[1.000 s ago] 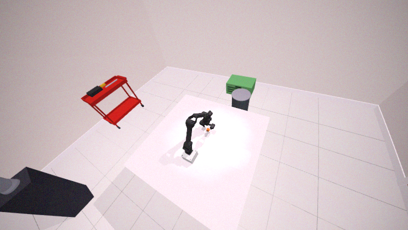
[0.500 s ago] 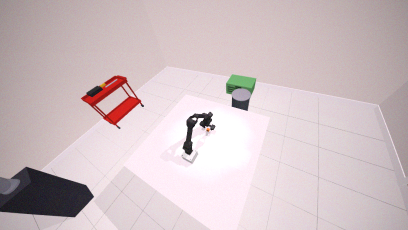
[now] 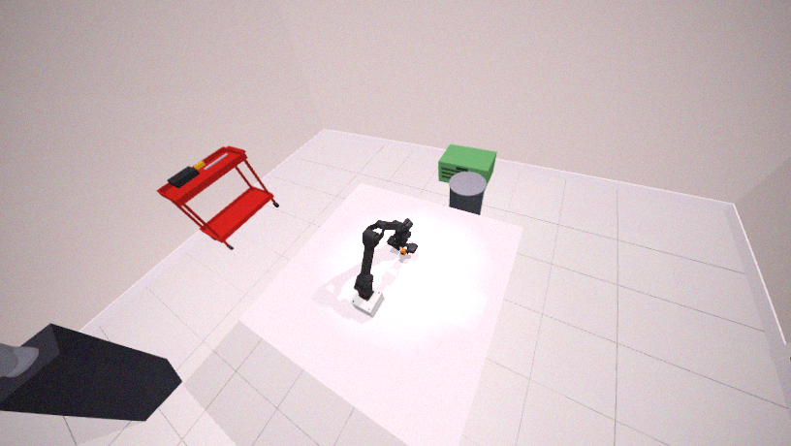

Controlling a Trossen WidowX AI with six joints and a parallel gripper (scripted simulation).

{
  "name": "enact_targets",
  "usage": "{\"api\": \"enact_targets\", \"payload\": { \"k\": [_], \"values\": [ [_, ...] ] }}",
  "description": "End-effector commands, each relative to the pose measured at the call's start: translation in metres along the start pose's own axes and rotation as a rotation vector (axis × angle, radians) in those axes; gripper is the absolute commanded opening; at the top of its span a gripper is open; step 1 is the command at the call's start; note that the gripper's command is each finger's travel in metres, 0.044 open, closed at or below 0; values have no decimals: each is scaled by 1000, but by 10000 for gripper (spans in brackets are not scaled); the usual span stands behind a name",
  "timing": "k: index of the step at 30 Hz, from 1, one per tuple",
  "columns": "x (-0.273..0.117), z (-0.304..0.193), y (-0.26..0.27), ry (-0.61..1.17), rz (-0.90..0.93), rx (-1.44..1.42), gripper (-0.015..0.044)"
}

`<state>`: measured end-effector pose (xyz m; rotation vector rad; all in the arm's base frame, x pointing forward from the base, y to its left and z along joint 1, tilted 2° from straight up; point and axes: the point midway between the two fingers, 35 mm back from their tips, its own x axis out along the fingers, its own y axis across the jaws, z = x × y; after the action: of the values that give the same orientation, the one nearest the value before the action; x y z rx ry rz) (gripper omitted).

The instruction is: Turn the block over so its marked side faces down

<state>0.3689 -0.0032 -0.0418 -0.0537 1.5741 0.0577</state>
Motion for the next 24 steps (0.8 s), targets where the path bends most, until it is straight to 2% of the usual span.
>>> {"api": "enact_targets", "payload": {
  "k": [1,4,19,24],
  "values": [
    [0,0,0,-2,-4,4,177],
    [0,0,0,-2,-4,4,99],
    [-1,0,0,-2,-4,4,0],
    [-28,0,0,-2,-4,4,0]
  ]
}}
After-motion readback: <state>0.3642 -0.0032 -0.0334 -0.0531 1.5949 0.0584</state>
